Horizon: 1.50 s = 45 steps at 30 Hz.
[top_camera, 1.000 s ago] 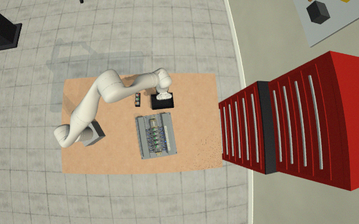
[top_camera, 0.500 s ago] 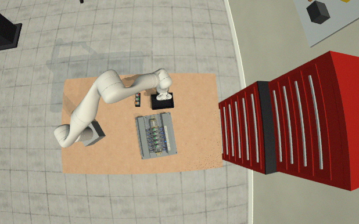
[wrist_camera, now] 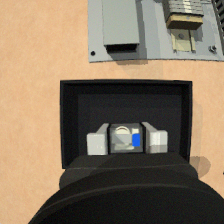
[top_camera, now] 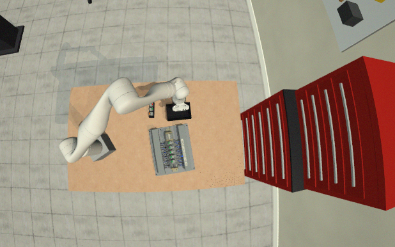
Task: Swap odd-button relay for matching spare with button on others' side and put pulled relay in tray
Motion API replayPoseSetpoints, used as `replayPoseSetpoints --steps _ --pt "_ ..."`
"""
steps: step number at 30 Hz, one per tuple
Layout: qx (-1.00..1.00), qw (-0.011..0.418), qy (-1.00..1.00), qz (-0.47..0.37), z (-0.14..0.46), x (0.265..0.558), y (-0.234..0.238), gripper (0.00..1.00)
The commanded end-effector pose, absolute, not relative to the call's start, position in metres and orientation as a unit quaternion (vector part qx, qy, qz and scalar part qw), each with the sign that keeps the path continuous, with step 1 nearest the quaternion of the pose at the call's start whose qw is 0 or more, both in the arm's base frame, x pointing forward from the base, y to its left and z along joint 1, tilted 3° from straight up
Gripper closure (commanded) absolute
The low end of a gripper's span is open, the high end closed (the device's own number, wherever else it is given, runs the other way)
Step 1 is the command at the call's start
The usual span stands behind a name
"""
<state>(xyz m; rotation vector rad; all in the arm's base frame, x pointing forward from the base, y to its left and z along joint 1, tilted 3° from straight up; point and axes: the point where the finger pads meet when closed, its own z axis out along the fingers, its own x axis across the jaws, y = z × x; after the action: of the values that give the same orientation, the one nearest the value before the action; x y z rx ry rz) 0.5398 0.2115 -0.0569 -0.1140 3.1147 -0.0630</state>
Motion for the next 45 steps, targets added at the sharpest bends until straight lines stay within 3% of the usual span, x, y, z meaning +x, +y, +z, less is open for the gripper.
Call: replayPoseSetpoints --steps 1,24,25,45 --pt "-0.040 0.011 0.999 -0.020 -0.066 0.539 0.210 1.00" --pt "-0.042 0.011 0.999 -0.019 -0.113 0.540 0.207 1.00" --pt "-0.036 0.012 0.999 -0.020 -0.107 0.539 0.207 0.00" --pt "-0.036 0.011 0.999 -0.020 -0.107 0.539 0.206 0.00"
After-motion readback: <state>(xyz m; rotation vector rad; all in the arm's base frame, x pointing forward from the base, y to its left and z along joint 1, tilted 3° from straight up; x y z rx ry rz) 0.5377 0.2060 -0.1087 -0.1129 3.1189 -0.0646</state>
